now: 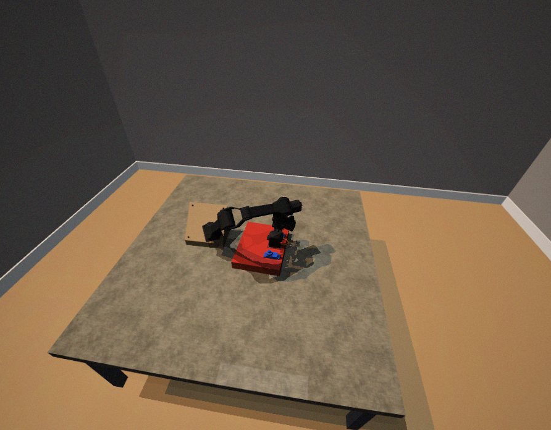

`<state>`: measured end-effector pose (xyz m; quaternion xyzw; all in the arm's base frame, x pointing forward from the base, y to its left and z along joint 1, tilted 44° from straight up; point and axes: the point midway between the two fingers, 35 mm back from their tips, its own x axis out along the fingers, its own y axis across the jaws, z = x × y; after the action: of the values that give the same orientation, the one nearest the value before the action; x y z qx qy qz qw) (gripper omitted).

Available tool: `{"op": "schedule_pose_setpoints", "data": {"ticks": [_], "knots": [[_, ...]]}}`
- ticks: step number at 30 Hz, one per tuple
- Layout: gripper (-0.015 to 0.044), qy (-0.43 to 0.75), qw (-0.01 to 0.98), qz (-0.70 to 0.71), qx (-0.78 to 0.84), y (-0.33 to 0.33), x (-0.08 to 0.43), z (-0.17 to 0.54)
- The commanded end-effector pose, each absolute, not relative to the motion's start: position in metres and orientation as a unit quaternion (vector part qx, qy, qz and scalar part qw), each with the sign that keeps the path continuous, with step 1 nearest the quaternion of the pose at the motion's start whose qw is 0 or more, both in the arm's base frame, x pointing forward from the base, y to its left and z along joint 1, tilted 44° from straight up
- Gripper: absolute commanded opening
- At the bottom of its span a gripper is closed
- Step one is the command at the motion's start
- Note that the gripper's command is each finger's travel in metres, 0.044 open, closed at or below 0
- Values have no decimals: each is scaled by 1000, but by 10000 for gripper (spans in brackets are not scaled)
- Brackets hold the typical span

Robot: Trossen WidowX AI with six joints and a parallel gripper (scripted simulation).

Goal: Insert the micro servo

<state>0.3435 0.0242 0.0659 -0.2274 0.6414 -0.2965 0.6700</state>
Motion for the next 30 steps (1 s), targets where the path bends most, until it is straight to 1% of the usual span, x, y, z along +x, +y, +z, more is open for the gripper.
{"op": "schedule_pose_setpoints", "data": {"ticks": [1,30], "knots": [[0,641,670,-295,-230,23,344,64],[0,640,670,-296,-231,3,344,44]]}}
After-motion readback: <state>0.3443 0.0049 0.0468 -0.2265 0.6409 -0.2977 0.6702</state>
